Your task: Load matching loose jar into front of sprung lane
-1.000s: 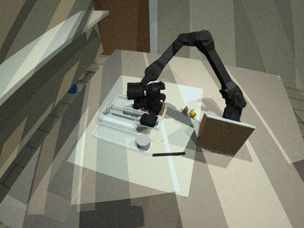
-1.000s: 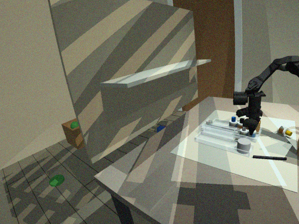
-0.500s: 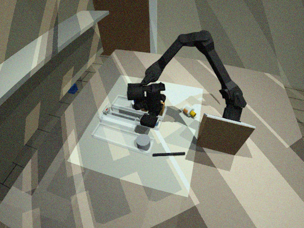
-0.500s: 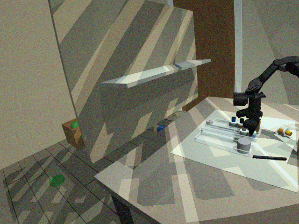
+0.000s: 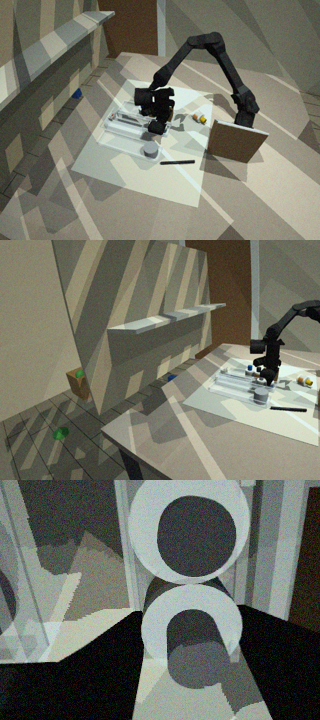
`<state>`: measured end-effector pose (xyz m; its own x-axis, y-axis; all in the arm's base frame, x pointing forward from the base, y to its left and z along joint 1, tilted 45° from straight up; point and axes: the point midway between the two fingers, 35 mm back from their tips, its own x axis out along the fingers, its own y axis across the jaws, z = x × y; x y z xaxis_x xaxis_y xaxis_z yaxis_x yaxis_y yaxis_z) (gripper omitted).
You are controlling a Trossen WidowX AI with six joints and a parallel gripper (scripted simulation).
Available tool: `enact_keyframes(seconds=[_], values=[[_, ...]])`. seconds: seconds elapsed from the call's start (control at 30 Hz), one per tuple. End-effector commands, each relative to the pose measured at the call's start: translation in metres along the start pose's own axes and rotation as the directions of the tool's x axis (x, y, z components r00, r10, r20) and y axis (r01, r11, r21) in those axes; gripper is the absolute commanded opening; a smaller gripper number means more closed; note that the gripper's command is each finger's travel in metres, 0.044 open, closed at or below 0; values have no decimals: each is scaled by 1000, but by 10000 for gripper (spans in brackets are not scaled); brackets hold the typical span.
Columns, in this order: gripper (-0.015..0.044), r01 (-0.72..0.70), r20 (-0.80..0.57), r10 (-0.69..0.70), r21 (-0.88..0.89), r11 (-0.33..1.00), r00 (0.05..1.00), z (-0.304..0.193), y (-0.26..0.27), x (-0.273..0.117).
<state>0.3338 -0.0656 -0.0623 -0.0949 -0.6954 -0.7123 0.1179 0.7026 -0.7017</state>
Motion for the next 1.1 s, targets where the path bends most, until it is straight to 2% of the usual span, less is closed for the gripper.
enact_keyframes(seconds=[0.0, 1.07], values=[[0, 8, 11, -8, 5, 1000, 1000, 2, -1, 0], [0, 8, 11, -8, 5, 1000, 1000, -3, -1, 0]])
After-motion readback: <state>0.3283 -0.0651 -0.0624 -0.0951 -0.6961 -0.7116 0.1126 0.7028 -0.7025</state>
